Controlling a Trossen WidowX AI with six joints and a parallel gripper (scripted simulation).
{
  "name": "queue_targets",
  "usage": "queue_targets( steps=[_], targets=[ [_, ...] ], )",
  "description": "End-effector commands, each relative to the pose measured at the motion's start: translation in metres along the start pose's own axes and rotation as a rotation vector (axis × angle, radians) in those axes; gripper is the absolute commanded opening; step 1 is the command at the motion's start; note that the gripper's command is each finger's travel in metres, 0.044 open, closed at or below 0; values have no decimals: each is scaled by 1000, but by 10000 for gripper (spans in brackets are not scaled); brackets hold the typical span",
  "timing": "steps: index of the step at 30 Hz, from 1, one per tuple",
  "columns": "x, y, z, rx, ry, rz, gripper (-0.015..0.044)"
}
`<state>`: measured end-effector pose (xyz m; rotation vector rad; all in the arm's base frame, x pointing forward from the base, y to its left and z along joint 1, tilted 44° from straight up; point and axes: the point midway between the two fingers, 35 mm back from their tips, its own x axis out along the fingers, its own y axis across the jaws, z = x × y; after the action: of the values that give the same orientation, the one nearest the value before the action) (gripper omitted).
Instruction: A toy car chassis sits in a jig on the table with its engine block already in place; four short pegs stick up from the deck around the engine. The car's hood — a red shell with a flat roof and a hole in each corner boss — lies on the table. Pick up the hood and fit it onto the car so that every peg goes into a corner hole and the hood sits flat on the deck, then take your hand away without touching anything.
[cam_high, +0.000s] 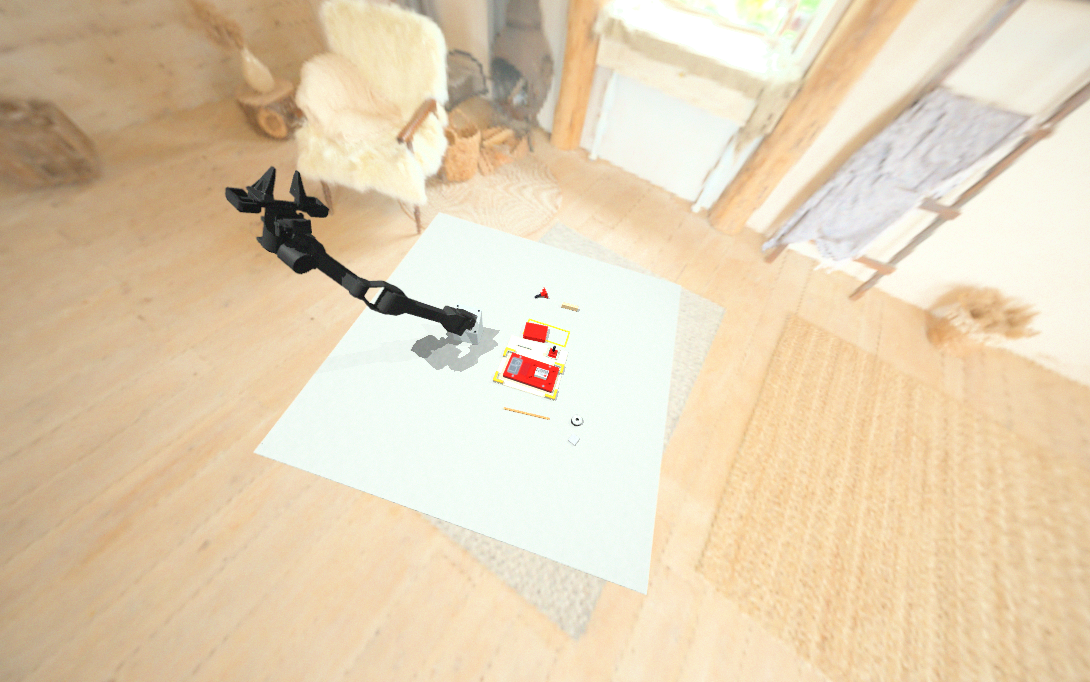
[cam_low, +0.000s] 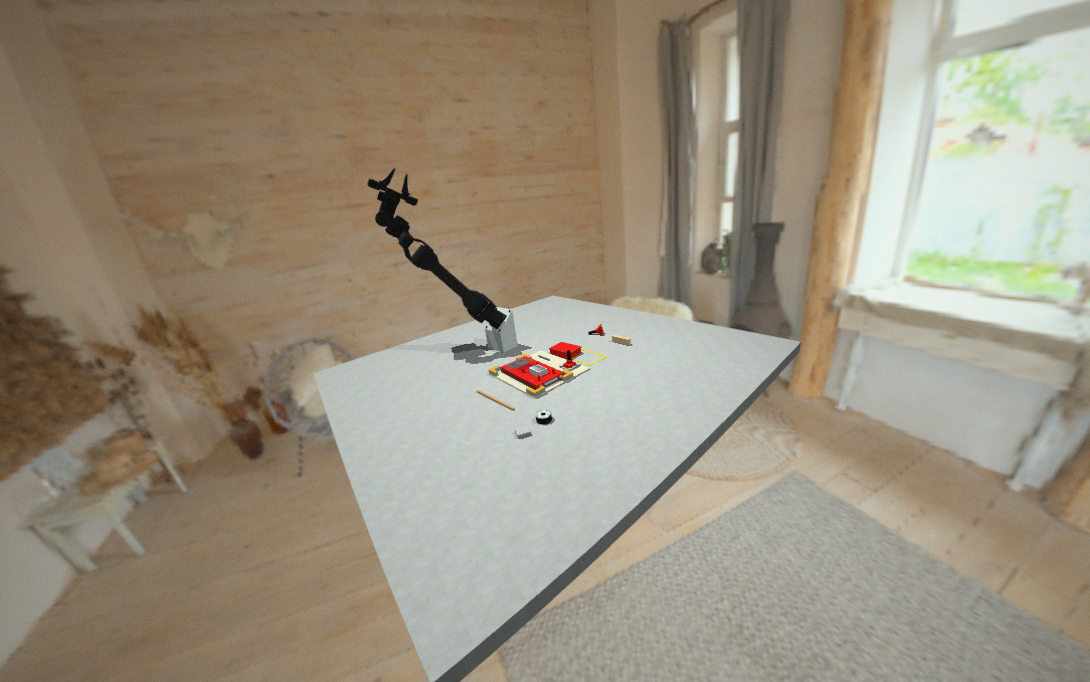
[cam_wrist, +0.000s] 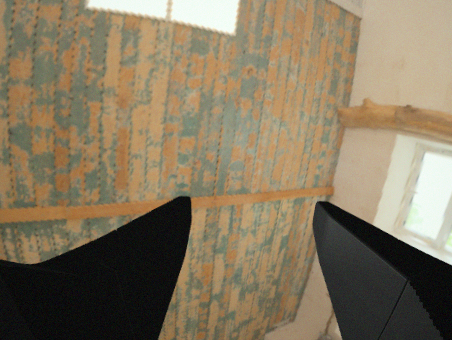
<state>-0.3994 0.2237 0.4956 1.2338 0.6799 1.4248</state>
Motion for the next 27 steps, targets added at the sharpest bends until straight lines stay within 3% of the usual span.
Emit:
queue_targets(
  steps=[1,9,27],
  targets=[
    [1,0,0,0,-2,3,247],
    [52,-30,-10,-145,-56,38,440],
    [196,-186,-3,-674,-90,-138,440]
  ],
)
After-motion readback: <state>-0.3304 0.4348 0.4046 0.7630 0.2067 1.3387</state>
